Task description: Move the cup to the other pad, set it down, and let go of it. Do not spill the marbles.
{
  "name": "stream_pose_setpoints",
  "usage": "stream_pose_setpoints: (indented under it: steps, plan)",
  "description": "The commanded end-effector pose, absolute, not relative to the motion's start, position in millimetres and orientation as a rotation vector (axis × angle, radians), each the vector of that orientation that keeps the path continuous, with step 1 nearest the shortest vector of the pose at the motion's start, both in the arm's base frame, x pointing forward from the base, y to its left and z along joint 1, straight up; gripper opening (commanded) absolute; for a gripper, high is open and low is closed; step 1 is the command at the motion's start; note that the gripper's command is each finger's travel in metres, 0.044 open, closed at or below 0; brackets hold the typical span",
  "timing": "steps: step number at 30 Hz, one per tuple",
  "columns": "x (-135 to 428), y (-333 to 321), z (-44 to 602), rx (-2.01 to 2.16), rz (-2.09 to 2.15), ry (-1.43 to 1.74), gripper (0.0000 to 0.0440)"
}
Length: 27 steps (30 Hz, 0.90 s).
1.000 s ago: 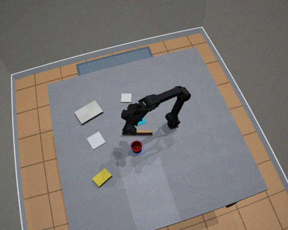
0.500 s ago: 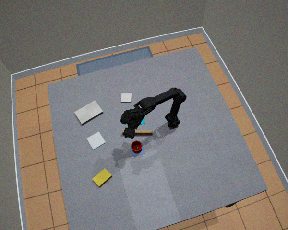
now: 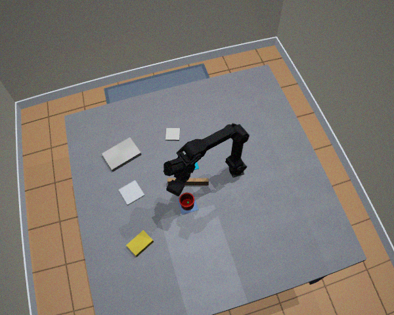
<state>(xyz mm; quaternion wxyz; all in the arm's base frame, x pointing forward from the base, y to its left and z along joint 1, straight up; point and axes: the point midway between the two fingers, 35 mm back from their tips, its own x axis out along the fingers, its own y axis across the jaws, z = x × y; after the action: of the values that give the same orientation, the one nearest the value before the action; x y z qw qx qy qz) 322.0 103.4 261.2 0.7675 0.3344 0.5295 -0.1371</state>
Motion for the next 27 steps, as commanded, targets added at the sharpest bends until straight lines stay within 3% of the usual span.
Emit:
stream_pose_setpoints:
  steps: [1, 27]
  plan:
    - [321, 102, 249, 0.714, -0.356, 1.203, 0.014]
    - [295, 91, 184, 0.575, -0.648, 1.483, 0.0173]
